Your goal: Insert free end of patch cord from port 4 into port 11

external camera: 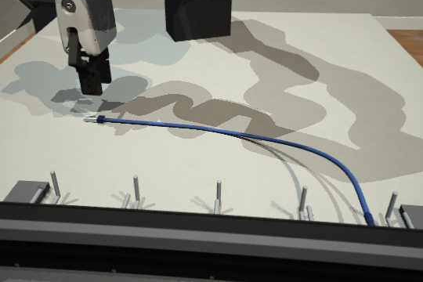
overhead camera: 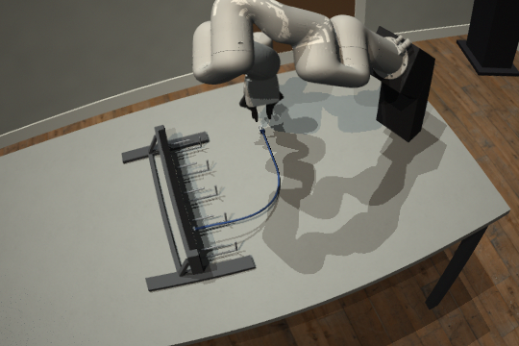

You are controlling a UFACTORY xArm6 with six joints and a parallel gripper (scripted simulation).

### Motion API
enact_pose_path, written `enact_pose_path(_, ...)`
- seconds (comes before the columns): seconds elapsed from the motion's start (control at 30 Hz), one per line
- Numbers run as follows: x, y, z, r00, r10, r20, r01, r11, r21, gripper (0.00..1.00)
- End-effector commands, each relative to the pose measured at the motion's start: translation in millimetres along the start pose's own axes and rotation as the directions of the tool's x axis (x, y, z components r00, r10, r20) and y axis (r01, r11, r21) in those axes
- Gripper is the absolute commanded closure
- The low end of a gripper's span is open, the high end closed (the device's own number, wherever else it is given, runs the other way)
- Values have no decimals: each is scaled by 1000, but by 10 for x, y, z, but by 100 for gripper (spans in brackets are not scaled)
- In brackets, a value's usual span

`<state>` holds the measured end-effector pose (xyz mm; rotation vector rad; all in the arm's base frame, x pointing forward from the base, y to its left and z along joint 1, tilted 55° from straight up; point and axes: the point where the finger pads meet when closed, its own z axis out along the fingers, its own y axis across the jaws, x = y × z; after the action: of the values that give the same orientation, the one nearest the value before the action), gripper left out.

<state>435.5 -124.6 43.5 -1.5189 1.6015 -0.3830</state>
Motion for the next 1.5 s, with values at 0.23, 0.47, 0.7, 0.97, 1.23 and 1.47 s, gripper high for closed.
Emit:
enact_pose_path(0.23,6,-4,170,1000,0,-1,0,1000,1,62)
enact_pose_path(0.47,7,-4,312,1000,0,-1,0,1000,1,62)
enact_pose_path(0.7,8,-4,397,1000,0,-1,0,1000,1,62)
enact_pose_path(0.97,8,-4,484,1000,0,-1,0,1000,1,62)
enact_pose_path(1.23,8,-4,507,1000,0,-1,0,1000,1,62)
enact_pose_path(1.47,8,-4,509,1000,0,-1,0,1000,1,62)
